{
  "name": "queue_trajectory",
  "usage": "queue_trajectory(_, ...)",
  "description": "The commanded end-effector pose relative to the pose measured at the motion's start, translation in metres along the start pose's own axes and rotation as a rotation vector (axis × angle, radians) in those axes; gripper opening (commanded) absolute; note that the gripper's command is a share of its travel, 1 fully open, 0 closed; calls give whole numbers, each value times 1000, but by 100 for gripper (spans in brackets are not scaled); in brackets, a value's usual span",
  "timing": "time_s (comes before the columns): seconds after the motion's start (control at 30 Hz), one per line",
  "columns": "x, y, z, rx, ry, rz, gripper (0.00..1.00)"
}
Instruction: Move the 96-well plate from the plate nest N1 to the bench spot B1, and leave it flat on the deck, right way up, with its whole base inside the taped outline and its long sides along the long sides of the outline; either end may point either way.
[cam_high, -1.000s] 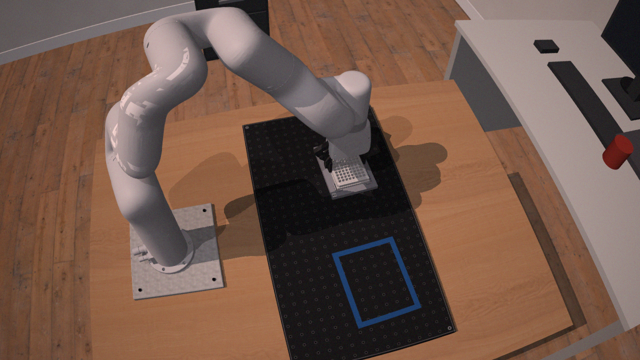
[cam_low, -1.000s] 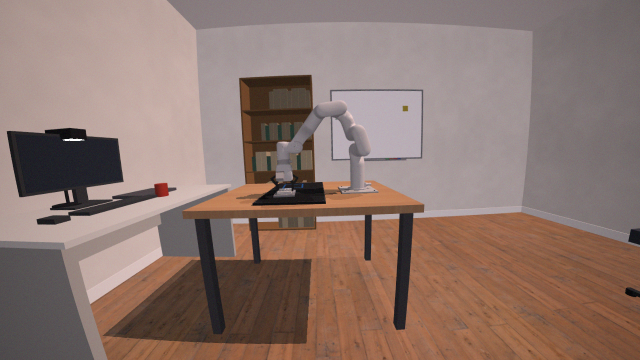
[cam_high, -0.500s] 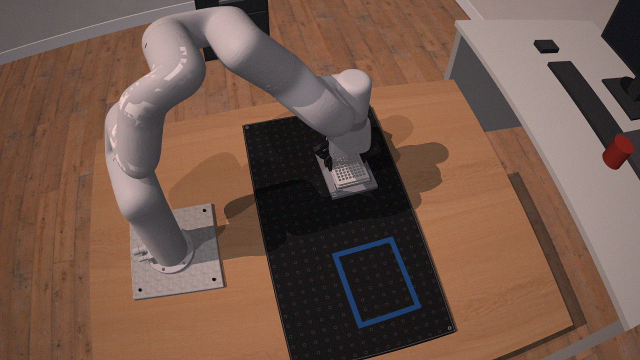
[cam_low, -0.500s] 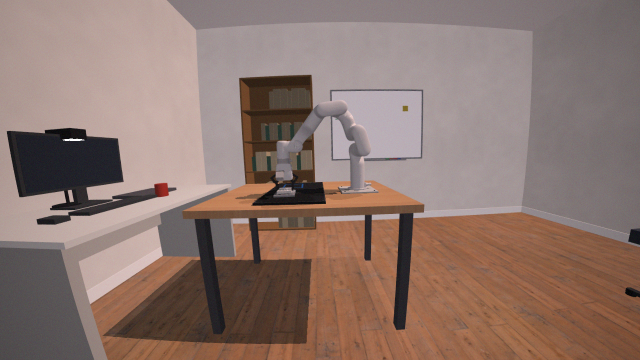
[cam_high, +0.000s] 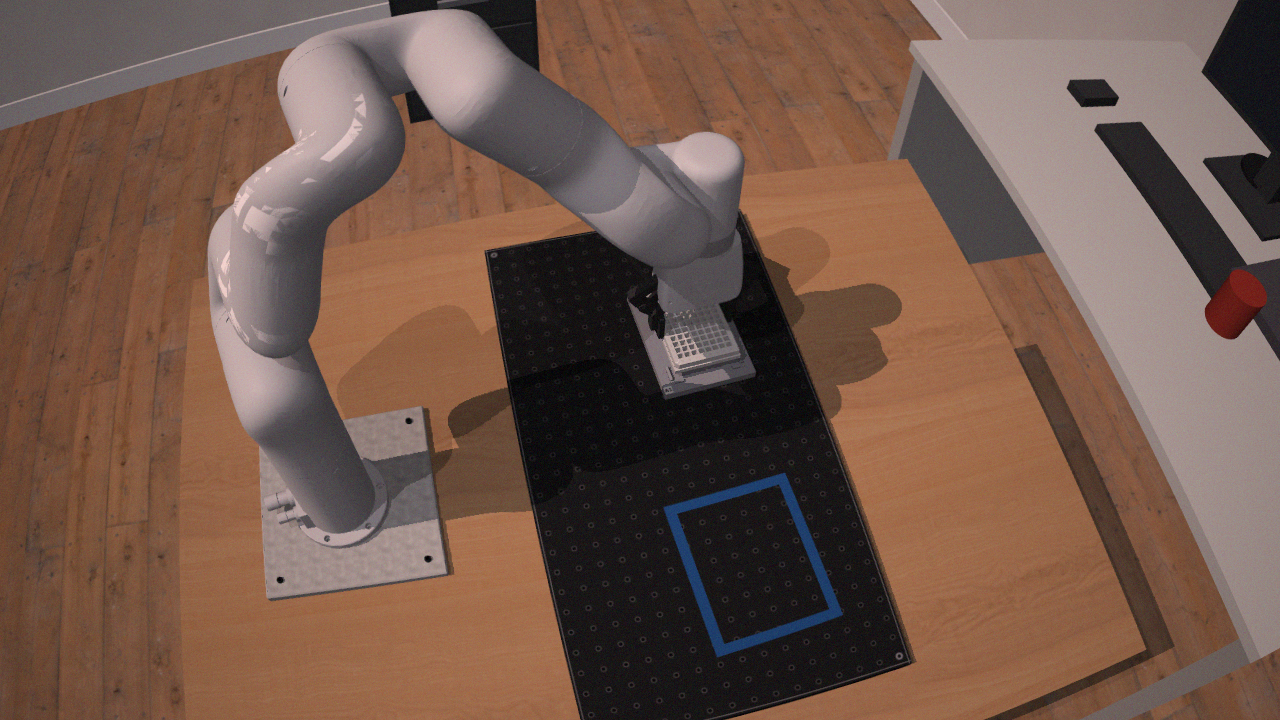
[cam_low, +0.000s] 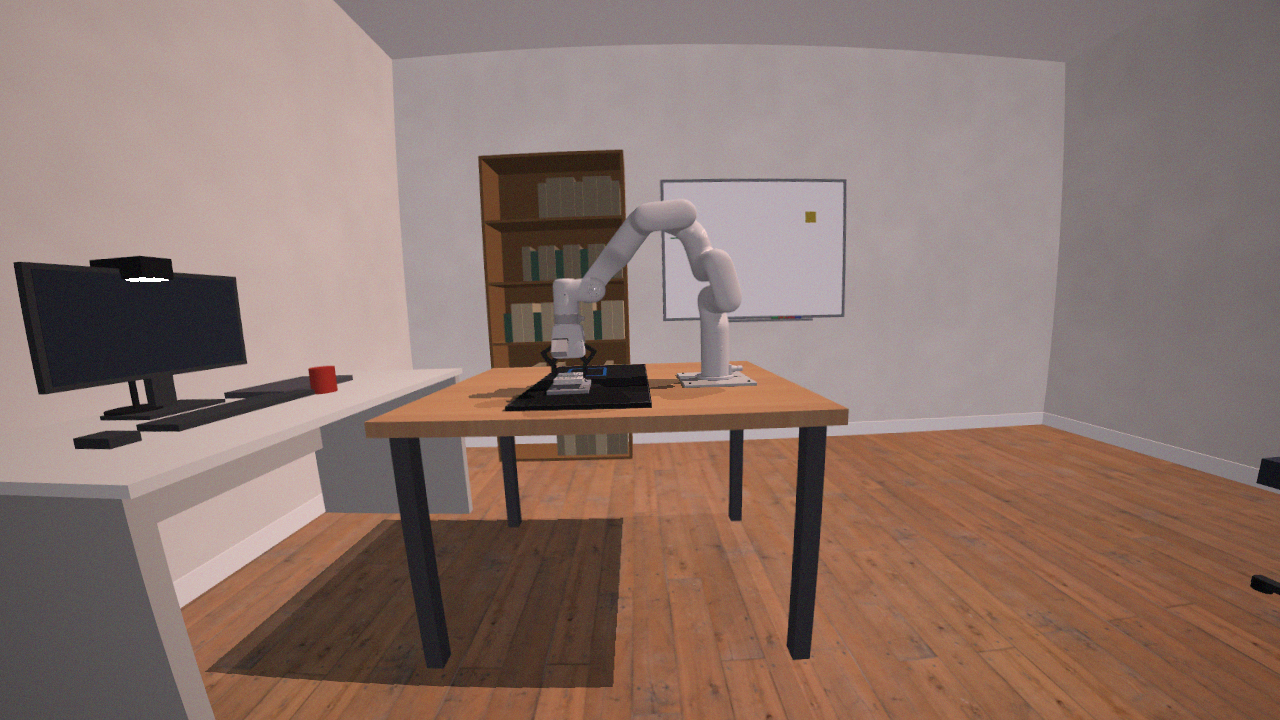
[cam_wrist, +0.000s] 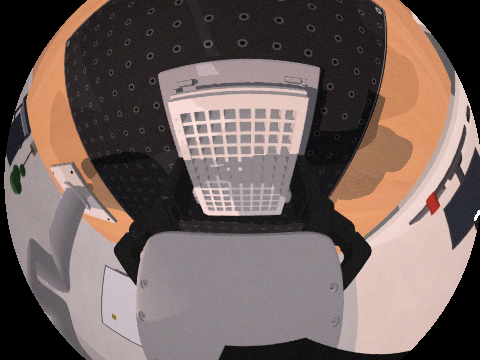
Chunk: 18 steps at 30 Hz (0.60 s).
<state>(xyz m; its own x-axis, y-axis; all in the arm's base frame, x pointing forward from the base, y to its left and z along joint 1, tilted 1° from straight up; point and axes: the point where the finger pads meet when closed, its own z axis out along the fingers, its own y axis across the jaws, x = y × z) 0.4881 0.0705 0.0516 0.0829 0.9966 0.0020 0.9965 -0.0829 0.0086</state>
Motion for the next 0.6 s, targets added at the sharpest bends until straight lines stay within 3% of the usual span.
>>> queue_trajectory(0.0, 0, 2, -4, -5, 1, 0, 0)
queue_trajectory(0.57, 0, 2, -13, -5, 1, 0, 0)
